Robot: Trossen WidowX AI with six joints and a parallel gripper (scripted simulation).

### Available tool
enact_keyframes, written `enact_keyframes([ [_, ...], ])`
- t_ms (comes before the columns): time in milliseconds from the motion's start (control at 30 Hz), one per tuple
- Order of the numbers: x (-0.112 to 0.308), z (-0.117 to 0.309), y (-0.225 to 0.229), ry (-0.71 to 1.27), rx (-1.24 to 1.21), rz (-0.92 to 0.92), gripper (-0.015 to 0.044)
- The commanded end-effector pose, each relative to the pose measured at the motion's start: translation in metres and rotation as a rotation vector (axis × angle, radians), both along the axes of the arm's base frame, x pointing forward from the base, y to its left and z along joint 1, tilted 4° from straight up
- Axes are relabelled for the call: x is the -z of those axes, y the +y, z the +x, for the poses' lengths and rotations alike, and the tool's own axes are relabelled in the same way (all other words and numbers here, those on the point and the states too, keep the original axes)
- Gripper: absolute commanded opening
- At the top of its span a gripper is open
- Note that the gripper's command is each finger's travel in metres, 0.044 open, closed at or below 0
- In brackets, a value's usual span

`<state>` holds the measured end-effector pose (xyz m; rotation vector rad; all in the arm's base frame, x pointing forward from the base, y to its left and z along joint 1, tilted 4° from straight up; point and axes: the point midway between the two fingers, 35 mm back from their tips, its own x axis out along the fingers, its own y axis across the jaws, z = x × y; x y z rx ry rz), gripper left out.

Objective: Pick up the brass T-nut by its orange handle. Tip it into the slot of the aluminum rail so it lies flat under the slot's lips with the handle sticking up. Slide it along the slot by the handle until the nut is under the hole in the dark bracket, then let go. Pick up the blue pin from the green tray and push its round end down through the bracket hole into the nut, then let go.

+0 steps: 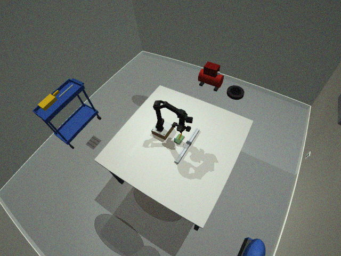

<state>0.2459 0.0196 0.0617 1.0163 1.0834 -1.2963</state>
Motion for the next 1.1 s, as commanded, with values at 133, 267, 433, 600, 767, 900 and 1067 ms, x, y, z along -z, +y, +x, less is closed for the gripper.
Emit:
enact_keyframes([
  [133,-0.014,0.001,-0.001,-0.002,0.001,-0.003,-0.015],
  [267,-0.02,0.001,-0.001,-0.001,0.002,-0.004,-0.015],
  [433,-0.027,0.001,-0.001,0.0,0.004,-0.005,-0.015],
  [600,-0.029,0.004,0.002,0.0,0.007,-0.004,-0.015],
  [767,-0.031,0.011,0.006,0.0,0.013,-0.003,-0.015],
  [900,-0.032,0.016,0.01,-0.001,0.015,-0.002,-0.015],
  [1067,-0.034,0.022,0.015,-0.001,0.016,-0.001,-0.015],
])
